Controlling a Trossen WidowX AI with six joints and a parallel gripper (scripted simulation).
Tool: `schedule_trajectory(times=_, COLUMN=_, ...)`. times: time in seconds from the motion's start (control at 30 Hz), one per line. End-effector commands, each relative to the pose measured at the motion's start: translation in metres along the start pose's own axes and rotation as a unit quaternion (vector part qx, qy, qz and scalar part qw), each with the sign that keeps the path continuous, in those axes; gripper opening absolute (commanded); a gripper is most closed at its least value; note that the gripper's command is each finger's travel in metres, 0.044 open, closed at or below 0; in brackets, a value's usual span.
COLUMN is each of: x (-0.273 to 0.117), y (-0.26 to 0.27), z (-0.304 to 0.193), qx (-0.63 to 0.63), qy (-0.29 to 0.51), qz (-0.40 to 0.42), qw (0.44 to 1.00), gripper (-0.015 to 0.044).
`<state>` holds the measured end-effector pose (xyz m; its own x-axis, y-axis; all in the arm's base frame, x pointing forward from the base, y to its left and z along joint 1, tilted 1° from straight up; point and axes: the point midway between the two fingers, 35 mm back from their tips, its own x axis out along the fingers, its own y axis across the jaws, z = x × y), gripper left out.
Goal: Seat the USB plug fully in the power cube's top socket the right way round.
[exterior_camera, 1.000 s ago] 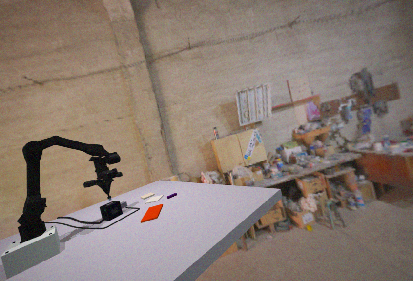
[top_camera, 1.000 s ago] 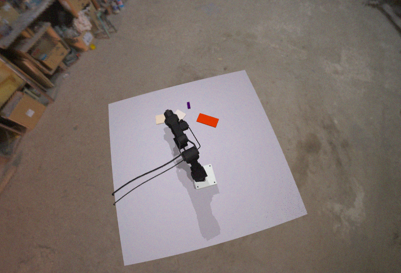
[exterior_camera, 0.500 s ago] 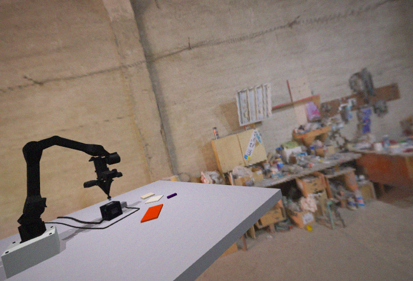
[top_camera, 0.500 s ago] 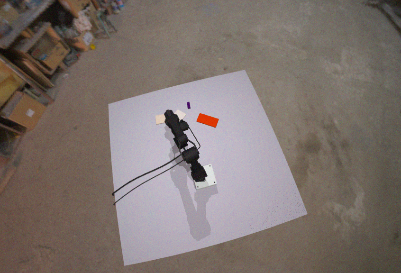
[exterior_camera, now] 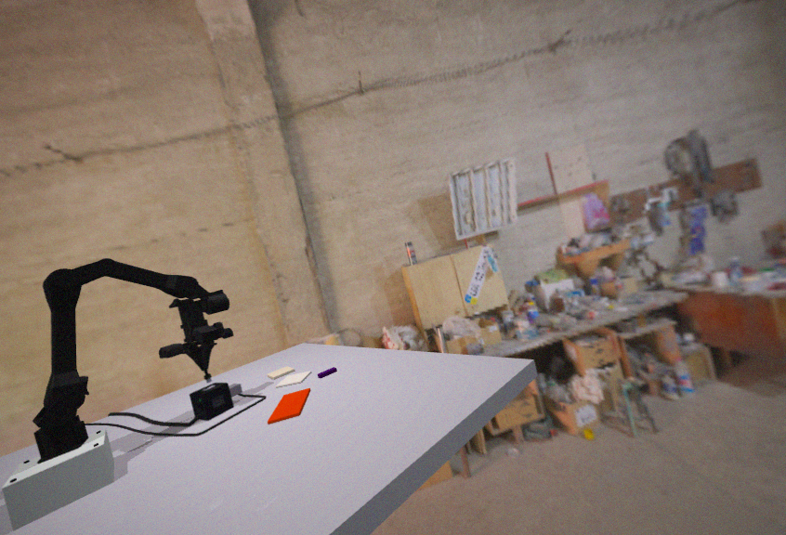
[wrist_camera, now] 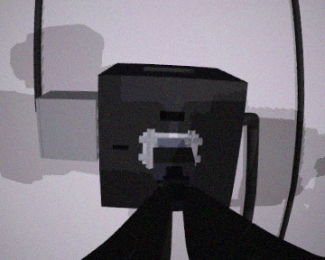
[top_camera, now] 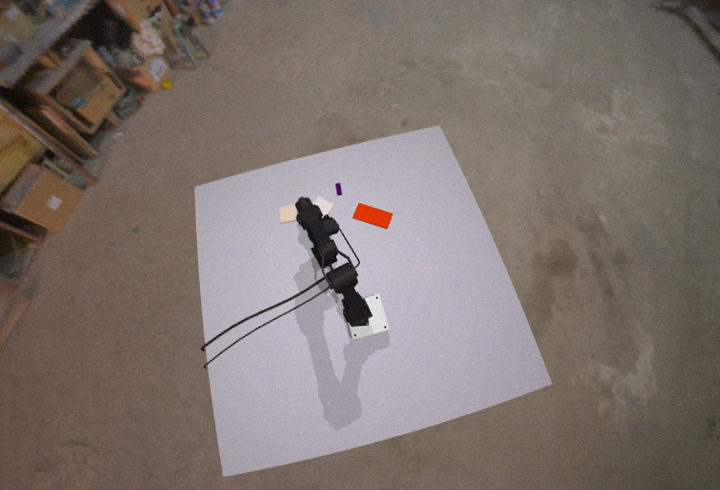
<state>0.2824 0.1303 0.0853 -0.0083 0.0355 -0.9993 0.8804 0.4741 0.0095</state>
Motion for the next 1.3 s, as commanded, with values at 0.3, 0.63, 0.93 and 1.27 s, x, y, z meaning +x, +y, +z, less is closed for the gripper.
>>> schedule_trajectory(times=0.3, x=0.0023, y=0.0000, z=-0.0010, qx=0.006, qy=0.007, qz=0.000, qw=1.000, gripper=0.0000)
schedule_trajectory(times=0.63, x=0.0034, y=-0.0001, z=-0.0016, qx=0.008, qy=0.012, qz=0.000, qw=1.000, gripper=0.0000)
schedule_trajectory(times=0.93, x=0.0045, y=-0.0003, z=-0.0022, qx=0.010, qy=0.016, qz=0.000, qw=1.000, gripper=0.0000)
schedule_trajectory(times=1.27, x=0.0057, y=-0.0004, z=-0.0028, qx=0.012, qy=0.020, qz=0.000, qw=1.000, gripper=0.0000)
